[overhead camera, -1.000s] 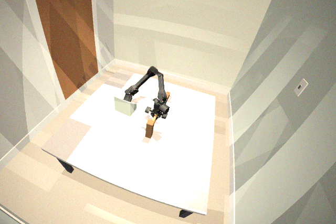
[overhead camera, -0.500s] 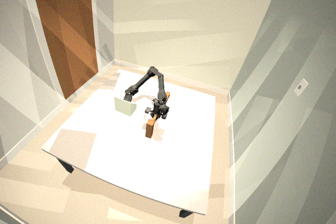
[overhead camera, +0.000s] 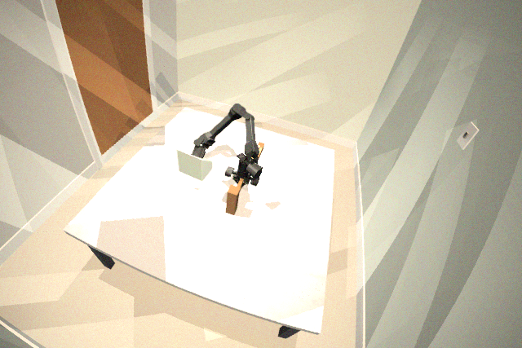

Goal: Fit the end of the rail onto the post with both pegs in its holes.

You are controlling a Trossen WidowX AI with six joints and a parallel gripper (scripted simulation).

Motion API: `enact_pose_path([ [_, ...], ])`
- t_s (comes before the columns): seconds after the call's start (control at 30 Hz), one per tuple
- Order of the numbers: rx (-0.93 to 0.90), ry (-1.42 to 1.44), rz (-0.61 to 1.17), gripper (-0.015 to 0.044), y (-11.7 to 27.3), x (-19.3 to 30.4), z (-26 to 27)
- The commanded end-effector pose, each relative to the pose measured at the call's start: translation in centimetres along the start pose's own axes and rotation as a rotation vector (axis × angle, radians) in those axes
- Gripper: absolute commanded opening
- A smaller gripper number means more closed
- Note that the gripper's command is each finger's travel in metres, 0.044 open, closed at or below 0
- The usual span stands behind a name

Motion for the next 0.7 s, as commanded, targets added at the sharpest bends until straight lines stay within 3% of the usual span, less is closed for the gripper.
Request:
enact_pose_path([
  [0.0, 0.007, 0.001, 0.005, 0.0000, 0.25, 0.32, -0.11],
  [0.63, 0.007, 0.001, 0.005, 0.0000, 0.26, 0.84, -0.09],
  [0.67, 0.000, 0.000, 0.000, 0.0026, 0.00, 0.53, 0.03],
])
Point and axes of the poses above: the point midway between the two fingers, 35 mm back from their tips, its own y axis back along the fingers, its own z axis across the jaws, x = y × z, the point moved 2 cm from there along y, back along the fingers, and after that the axes turned 2 degrees about y, right-handed, at the moved point
